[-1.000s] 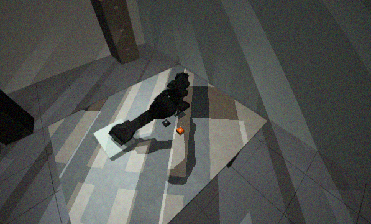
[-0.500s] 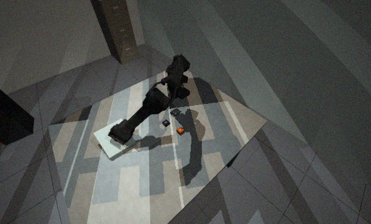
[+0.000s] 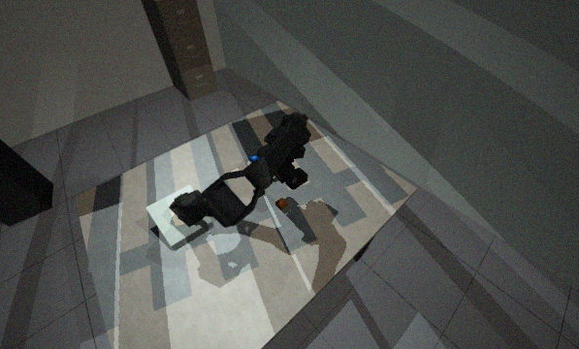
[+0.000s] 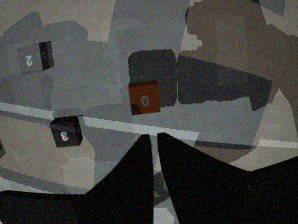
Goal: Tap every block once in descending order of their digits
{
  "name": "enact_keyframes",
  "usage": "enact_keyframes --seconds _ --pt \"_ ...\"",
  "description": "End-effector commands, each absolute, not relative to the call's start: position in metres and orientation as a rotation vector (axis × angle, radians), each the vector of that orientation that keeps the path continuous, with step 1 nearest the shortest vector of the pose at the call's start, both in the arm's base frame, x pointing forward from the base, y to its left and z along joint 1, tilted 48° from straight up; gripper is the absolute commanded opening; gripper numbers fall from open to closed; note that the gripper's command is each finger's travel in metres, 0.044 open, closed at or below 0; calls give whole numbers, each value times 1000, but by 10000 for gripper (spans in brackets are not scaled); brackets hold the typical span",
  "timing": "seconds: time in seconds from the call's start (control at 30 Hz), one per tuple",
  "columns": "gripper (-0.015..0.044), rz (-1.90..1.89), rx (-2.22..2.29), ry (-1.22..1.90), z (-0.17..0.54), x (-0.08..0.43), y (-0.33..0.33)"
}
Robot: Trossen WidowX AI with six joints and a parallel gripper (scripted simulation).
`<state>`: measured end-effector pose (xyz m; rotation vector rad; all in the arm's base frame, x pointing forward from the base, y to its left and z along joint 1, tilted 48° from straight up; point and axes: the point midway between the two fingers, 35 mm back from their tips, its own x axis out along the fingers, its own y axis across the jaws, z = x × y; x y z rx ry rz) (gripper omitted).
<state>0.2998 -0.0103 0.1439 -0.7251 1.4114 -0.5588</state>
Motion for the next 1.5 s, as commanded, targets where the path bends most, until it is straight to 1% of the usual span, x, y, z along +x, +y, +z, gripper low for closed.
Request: enact_keyframes --seconds 0.0,0.1,0.23,0.3,1.1,1.23,1.37,1.47 --pt "20 -552 -747 1426 145 291 -17" --pt "20 -550 -745 1427 137 293 -24" --pt "20 -552 -747 1425 98 298 -69" --pt "20 -555 -749 1424 92 298 -77" --pt "20 -556 -750 1424 72 300 -99" --pt "20 -556 -750 1424 72 300 -99" --pt "20 -554 -748 1423 90 298 -79" --pt "20 -555 -749 1424 92 298 -77"
